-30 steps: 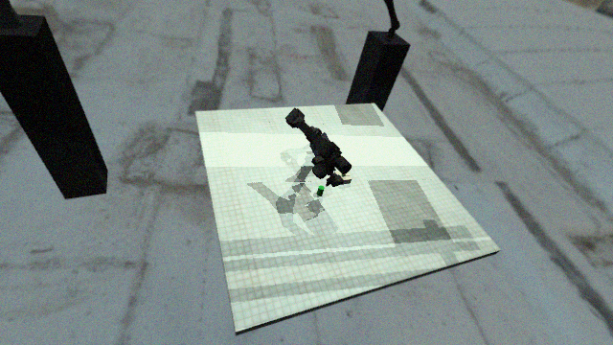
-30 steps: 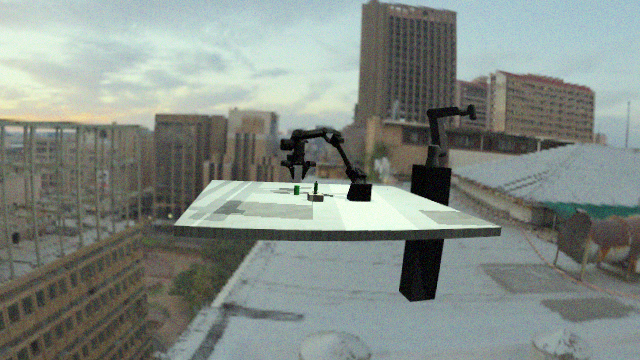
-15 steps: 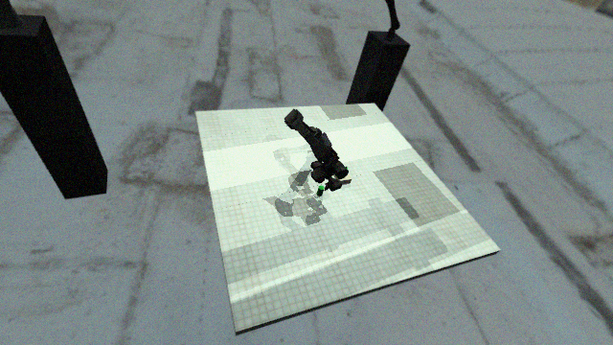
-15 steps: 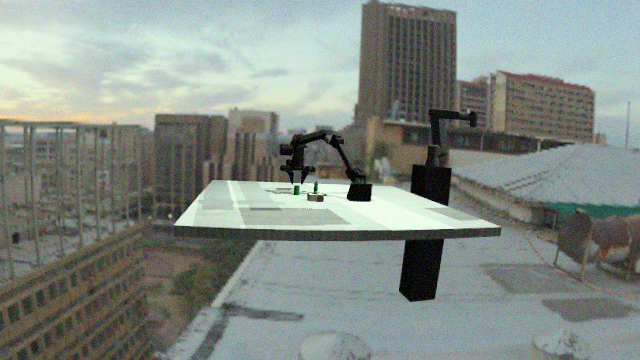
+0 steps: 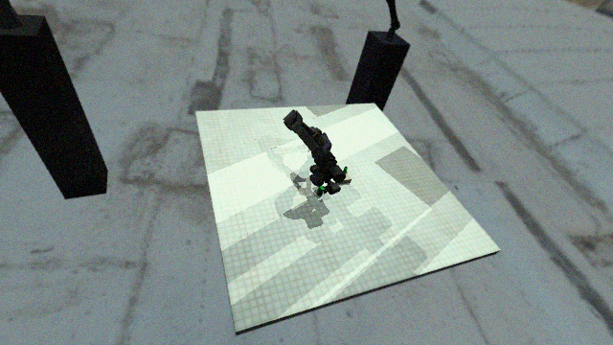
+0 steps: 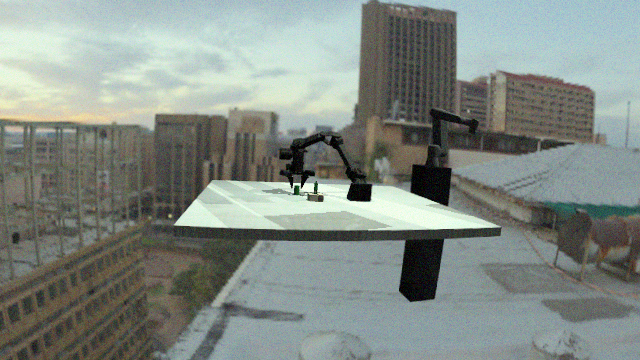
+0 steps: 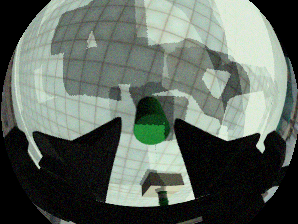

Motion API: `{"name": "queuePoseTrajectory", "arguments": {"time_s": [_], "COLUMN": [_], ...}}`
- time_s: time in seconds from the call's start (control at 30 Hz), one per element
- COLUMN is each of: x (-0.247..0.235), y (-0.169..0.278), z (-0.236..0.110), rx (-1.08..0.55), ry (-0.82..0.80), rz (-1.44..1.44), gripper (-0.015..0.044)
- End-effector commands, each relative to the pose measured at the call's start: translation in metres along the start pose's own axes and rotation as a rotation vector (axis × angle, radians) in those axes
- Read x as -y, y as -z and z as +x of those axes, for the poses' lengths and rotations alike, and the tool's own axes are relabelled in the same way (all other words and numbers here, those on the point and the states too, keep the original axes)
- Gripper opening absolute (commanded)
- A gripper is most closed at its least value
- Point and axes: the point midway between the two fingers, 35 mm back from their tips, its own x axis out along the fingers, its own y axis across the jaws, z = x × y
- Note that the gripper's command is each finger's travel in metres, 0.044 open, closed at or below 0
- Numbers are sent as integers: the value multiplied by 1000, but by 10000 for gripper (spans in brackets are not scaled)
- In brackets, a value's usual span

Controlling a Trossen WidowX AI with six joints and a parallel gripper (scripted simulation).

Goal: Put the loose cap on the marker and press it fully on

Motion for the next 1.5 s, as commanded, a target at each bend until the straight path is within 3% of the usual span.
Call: {"name": "queuePoseTrajectory", "arguments": {"time_s": [0.0,0.33,0.47,0.77,0.9,1.47], "x": [1,2,2,2,1,1], "y": [0,-1,-1,-1,-1,0], "z": [7,20,20,20,14,-31], "rx": [3,5,5,5,4,1], "ry": [5,6,6,6,5,5], "rz": [-6,-6,-6,-6,-6,-7], "gripper": [253,253,148,88,0,0]}}
